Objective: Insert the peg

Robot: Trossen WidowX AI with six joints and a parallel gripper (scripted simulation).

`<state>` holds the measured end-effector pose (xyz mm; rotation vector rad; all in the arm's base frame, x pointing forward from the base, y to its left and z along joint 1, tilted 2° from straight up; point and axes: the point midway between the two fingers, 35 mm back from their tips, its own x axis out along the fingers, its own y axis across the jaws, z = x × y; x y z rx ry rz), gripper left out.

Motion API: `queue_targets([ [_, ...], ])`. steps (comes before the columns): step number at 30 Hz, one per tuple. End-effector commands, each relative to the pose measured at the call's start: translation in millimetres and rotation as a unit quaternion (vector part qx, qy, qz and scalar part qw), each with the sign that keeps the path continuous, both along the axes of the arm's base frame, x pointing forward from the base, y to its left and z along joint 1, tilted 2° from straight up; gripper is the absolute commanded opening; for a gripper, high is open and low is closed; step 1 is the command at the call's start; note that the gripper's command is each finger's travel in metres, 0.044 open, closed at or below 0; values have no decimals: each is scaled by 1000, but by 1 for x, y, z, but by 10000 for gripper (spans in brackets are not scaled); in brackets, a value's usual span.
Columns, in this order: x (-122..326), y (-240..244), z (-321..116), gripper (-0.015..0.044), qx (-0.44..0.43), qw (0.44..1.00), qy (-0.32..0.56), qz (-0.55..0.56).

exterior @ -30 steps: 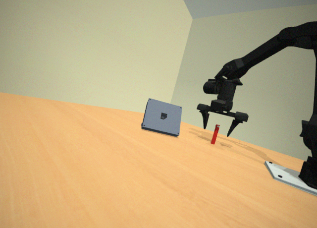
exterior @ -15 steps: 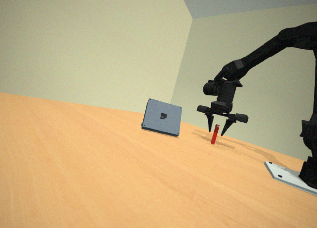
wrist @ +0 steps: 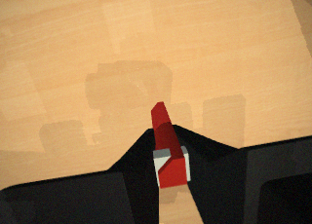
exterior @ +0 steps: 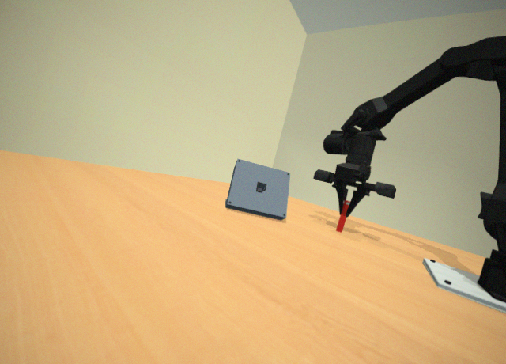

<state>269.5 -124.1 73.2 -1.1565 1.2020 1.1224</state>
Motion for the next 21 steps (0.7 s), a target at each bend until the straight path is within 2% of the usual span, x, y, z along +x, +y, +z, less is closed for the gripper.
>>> queue_targets([
  [1,0,0,1,0,0,1000,-1,0],
  [21,-1,-3,64,0,2,1000,-1,-1],
])
